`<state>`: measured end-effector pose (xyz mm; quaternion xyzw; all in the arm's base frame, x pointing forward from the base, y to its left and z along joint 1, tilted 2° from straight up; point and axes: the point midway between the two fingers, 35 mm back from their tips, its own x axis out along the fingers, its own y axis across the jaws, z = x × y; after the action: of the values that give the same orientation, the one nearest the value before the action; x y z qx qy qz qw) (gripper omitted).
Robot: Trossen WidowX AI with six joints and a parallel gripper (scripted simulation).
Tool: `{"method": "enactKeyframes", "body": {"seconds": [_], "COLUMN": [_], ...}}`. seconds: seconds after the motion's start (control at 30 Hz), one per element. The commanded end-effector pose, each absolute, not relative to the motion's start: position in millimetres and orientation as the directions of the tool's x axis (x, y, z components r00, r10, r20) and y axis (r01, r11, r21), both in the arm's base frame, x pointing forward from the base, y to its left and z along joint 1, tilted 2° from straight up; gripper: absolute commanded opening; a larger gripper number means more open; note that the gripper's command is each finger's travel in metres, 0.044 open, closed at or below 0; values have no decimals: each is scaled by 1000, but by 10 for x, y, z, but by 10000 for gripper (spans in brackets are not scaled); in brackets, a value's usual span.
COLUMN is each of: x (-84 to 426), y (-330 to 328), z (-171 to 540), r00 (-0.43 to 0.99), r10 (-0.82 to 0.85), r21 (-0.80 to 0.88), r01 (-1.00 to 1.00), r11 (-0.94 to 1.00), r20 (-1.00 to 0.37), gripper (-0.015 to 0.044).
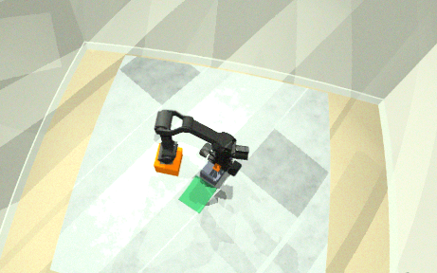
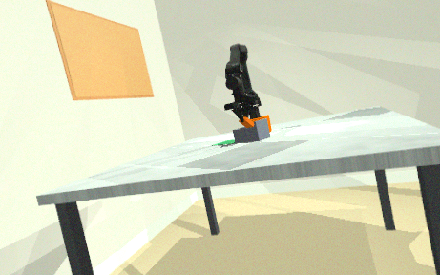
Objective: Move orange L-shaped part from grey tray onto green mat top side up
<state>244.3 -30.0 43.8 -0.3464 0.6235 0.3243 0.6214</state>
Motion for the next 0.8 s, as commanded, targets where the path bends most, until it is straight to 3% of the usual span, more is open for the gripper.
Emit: {"method": "enactKeyframes", "body": {"seconds": [0.0,0.77], "x": [2460,2453], "y": [-306,-295], "z": [521,878], "r00": [19,19], "r10": [-34,-35], "r21": [-35,-35], "r01": [-835,-835], "r11": [549,549], "r20": [-999,-999], "gripper": [0,0]}}
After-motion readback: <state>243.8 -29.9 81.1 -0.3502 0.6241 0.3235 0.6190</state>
